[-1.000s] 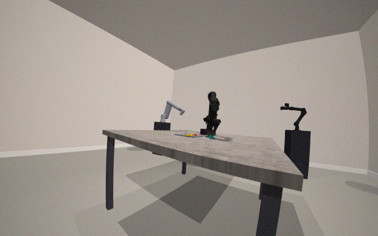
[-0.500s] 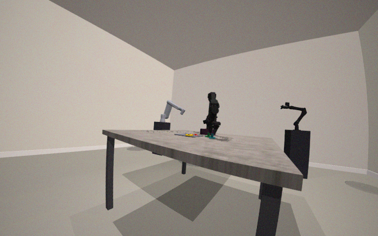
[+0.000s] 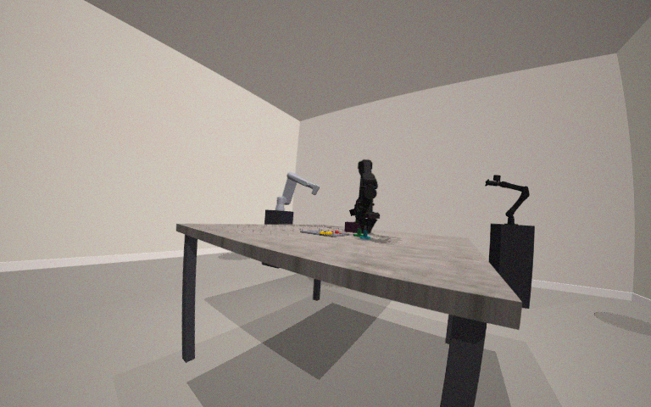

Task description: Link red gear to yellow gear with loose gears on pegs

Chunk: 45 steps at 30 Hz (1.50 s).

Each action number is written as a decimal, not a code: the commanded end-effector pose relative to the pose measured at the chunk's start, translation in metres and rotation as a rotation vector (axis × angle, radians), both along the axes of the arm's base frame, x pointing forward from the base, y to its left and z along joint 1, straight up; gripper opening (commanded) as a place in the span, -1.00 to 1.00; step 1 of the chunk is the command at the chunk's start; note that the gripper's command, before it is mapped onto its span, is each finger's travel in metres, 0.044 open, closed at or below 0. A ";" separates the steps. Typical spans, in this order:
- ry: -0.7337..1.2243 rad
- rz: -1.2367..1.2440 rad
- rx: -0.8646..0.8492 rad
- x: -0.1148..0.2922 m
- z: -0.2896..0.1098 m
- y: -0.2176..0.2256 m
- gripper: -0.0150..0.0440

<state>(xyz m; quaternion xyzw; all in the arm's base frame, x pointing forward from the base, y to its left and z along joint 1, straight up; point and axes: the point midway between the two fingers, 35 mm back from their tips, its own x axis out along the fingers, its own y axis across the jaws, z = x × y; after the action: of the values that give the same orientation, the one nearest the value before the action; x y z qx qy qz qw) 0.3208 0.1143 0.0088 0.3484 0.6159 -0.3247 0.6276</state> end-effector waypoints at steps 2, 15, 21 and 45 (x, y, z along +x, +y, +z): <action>-0.001 -0.004 -0.005 0.000 -0.001 -0.001 0.38; -0.001 -0.004 -0.005 0.000 -0.001 -0.001 -0.38; -0.041 -0.010 0.000 0.008 0.007 0.001 -0.49; -0.054 -0.012 0.000 0.018 0.065 0.000 -0.49</action>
<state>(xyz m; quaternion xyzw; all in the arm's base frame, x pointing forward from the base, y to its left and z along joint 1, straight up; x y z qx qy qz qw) 0.3362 0.1145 0.0619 0.3586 0.5998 -0.3235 0.6380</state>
